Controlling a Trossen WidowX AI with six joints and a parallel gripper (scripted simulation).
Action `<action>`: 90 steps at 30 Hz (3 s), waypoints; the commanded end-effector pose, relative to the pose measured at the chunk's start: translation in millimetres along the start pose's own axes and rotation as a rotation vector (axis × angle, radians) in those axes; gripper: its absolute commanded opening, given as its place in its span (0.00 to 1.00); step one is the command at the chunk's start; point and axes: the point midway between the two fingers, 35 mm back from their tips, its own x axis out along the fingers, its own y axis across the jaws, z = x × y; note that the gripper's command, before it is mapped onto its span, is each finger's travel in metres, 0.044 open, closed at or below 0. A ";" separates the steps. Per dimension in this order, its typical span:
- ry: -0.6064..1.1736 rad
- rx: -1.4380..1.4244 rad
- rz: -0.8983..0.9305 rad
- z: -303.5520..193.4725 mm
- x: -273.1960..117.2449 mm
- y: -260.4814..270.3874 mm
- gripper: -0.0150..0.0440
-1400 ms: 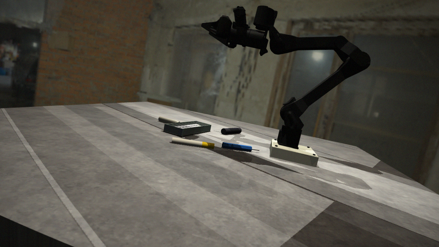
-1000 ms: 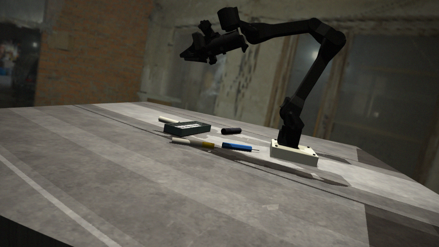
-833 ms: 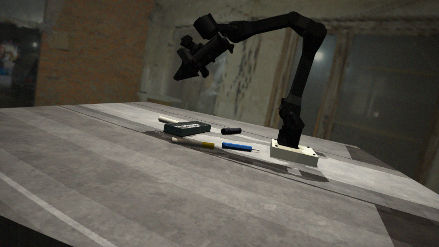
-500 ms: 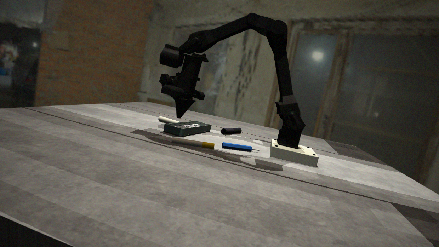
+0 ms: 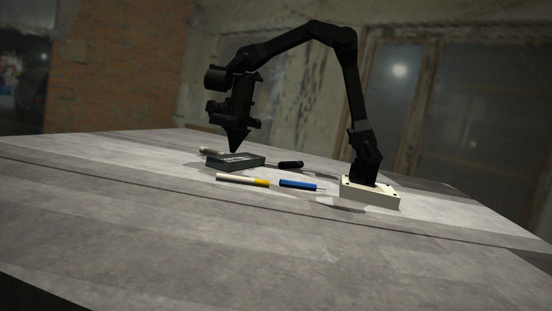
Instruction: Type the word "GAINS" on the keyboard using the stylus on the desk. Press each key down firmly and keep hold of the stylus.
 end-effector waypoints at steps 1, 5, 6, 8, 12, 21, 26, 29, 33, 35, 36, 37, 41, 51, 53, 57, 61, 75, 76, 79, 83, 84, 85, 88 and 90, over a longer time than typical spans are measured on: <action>-0.003 0.026 -0.005 -1.1 -0.7 -40.8 0.25; -0.003 0.026 -0.005 -1.1 -0.7 -40.8 0.25; -0.003 0.026 -0.005 -1.1 -0.7 -40.8 0.25; -0.003 0.026 -0.005 -1.1 -0.7 -40.8 0.25; -0.003 0.026 -0.005 -1.1 -0.7 -40.8 0.25; -0.003 0.026 -0.010 -2.9 -1.0 -110.3 0.25; -0.003 0.026 -0.010 -2.9 -1.0 -110.3 0.25; -0.003 0.026 -0.010 -2.9 -1.0 -110.3 0.25; -0.002 0.026 -0.009 -18.3 -1.0 -94.8 0.25; 0.000 0.026 -0.008 -32.8 -0.4 -82.3 0.25; 0.000 0.026 -0.008 -34.6 -0.3 -80.8 0.25; 0.000 0.026 -0.008 -34.6 -0.3 -80.8 0.25; 0.000 0.026 -0.008 -34.6 -0.3 -80.8 0.25; 0.000 0.026 -0.003 -31.6 -0.2 -10.2 0.25; 0.000 0.026 -0.002 -32.6 -0.2 0.9 0.25; 0.000 0.026 -0.002 -32.6 -0.2 0.9 0.25; 0.000 0.026 -0.002 -32.6 -0.2 0.9 0.25; -0.007 0.024 0.001 -31.1 -58.5 1.5 0.25; -0.013 0.022 0.004 -29.7 -56.8 2.0 0.25; -0.017 0.022 0.005 -29.6 -58.9 2.0 0.25; -0.016 0.022 0.005 -30.1 -59.5 1.9 0.43; -0.016 0.022 0.005 -30.1 -59.4 1.9 0.39; -0.016 0.022 0.005 -30.1 -59.4 1.9 0.34; -0.016 0.022 0.005 -30.1 -59.4 1.9 0.25; -0.016 0.022 0.005 -30.1 -59.4 1.9 0.25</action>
